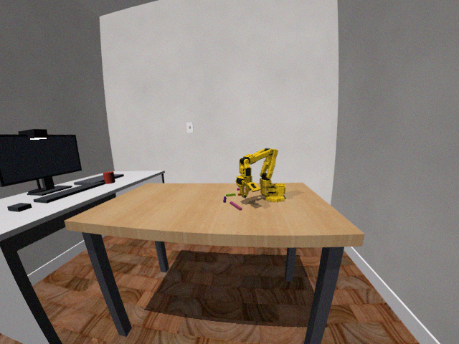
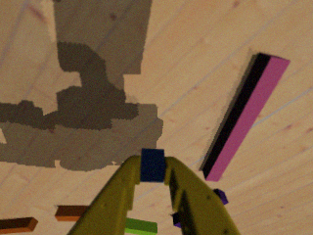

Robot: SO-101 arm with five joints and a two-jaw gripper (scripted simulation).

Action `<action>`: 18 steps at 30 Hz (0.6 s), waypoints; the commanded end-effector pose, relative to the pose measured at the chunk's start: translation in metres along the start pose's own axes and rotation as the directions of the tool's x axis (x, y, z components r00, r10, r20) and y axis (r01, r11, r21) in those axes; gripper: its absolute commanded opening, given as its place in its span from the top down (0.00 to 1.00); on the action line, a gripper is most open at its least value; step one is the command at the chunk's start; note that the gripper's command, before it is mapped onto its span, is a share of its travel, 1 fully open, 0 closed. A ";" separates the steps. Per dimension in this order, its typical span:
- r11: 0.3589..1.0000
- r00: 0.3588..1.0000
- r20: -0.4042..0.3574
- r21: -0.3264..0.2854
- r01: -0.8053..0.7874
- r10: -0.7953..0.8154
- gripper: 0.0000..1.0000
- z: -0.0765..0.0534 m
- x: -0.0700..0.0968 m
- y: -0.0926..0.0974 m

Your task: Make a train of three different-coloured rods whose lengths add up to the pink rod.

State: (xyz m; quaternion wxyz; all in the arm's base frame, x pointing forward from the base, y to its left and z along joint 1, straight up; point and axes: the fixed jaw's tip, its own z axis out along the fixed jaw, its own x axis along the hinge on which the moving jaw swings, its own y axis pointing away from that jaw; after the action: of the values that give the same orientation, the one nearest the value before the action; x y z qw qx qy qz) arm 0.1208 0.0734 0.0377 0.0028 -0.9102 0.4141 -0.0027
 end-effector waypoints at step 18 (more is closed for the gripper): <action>0.998 1.000 -0.008 0.059 -0.001 0.002 1.00 -0.004 0.000 -0.009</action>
State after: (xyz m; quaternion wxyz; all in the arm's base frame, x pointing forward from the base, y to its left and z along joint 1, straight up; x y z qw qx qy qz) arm 0.1210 0.0736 0.0361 0.0027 -0.9100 0.4145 -0.0026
